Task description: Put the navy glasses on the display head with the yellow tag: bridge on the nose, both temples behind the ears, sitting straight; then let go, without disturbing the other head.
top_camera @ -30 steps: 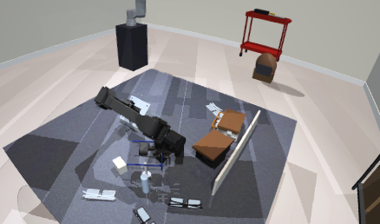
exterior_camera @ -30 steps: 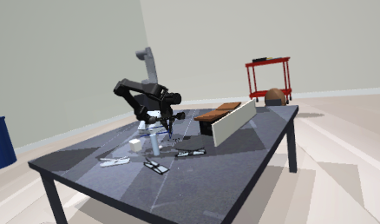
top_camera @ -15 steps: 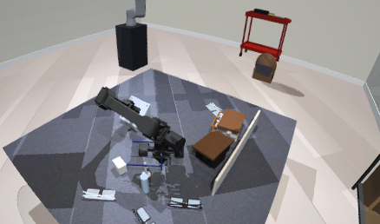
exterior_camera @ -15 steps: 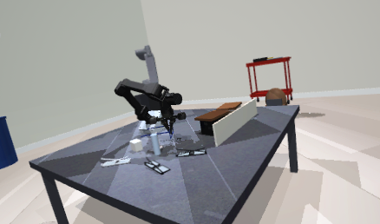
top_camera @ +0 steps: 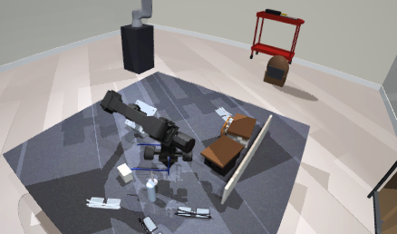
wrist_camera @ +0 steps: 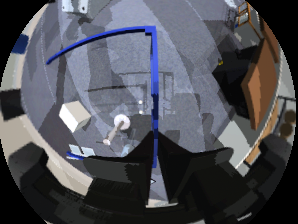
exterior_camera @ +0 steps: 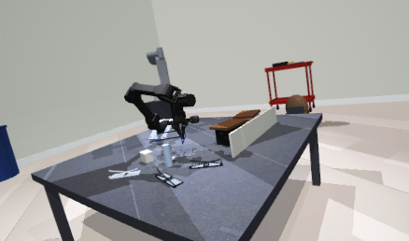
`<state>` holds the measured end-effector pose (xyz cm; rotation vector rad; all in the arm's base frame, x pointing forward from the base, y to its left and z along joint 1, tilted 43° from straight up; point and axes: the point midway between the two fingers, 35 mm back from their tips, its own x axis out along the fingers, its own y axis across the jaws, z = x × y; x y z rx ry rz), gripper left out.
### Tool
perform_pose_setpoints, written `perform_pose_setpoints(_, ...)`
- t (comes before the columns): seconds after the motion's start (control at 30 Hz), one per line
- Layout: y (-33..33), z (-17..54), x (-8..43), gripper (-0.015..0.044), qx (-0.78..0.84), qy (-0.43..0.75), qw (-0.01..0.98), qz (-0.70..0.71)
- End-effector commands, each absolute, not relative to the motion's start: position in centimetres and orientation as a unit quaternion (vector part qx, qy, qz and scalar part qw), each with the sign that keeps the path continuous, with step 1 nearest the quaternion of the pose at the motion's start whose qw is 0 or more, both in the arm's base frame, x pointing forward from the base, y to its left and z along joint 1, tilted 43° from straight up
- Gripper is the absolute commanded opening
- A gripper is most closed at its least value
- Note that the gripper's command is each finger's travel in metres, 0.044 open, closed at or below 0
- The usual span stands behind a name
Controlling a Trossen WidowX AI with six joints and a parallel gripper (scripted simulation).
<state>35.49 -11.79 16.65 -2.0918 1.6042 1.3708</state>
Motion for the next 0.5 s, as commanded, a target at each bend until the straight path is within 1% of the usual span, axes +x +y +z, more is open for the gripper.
perform_pose_setpoints(0.0, -10.5, 18.2, 35.7, 0.0000, -0.703, 0.538, 0.087, 0.457)
perform_pose_setpoints(0.23, -9.7, 19.0, 35.6, 0.0000, -0.702, 0.541, 0.092, 0.454)
perform_pose_setpoints(0.47, -8.3, 18.0, 34.9, 0.0000, -0.693, 0.573, 0.149, 0.412)
